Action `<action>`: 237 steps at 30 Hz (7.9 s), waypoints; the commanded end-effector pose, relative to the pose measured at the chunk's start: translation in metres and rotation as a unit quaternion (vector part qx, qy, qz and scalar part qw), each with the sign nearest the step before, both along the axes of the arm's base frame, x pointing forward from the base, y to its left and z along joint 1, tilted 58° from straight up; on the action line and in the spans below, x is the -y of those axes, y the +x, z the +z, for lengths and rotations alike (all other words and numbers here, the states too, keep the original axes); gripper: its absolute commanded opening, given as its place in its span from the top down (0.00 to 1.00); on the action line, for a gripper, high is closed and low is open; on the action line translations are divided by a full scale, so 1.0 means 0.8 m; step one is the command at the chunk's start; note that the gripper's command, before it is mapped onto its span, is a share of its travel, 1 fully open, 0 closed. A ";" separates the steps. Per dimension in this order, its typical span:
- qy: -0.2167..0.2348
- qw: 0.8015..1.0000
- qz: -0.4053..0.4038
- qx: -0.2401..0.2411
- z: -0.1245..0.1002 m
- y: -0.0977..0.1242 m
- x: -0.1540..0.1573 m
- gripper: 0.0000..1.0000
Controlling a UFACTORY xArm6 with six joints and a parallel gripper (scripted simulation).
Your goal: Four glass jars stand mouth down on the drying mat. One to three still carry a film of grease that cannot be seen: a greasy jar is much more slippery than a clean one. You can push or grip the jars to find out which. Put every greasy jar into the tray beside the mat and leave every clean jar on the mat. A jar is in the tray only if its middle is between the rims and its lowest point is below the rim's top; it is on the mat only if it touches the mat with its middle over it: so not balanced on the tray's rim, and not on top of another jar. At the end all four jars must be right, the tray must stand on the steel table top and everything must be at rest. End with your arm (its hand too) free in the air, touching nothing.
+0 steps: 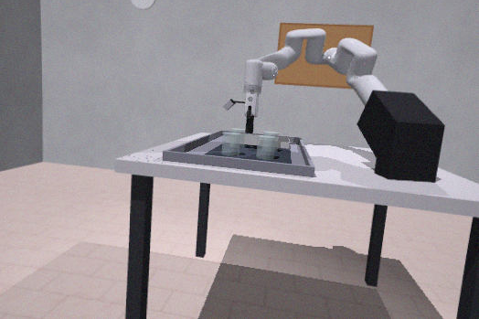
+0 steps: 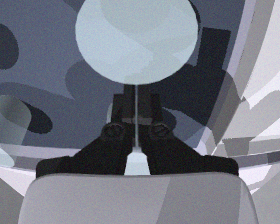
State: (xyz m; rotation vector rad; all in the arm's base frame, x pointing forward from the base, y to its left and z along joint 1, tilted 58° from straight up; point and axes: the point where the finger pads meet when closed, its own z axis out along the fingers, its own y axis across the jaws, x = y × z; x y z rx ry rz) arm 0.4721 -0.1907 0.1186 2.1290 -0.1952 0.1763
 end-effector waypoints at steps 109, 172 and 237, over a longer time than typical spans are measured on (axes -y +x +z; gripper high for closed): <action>0.000 1.000 0.001 0.001 -0.008 -0.026 0.003 1.00; 0.000 1.000 0.001 0.001 -0.206 0.024 -0.125 1.00; 0.000 1.000 0.001 0.001 -0.204 0.032 -0.125 1.00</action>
